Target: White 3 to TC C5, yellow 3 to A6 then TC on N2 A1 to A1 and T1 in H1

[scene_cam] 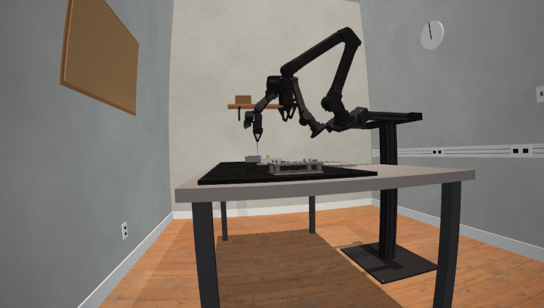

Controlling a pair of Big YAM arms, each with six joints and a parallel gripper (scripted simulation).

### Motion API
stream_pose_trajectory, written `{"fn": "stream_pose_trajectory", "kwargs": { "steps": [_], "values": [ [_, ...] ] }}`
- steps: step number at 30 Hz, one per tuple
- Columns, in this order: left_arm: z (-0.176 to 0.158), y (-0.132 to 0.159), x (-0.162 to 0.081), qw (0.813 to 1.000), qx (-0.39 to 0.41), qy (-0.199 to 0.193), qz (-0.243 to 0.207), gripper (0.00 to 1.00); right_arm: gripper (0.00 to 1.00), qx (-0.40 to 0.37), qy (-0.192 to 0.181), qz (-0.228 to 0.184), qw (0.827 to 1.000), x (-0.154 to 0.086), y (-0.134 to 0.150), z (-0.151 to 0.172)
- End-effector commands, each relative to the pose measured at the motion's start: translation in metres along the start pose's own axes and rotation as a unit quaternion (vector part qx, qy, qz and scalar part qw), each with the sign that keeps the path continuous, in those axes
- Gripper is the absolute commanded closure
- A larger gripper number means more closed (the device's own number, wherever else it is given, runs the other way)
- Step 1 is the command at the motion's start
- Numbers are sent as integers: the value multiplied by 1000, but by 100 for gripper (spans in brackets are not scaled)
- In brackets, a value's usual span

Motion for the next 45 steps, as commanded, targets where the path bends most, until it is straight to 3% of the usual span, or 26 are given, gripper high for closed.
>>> {"fn": "stream_pose_trajectory", "kwargs": {
  "steps": [1, 45],
  "values": [
    [4, -8, -8, 1000, 3, -2, -14, 0, 93, 2, -2, -17, 1000, -15, -18, -9],
    [4, -8, -8, 1000, 3, -2, -14, 0, 93, -2, 1, -13, 1000, -12, -41, -72]
  ]
}}
Point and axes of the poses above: on each arm, the point where the finger pads meet when closed, its own x axis out along the fingers, its own z axis across the jaws, y = z × x, the point moved 10 cm from there along -x, back along the fingers, and after that the axes turned 13 degrees about x, right-handed, at the moved point
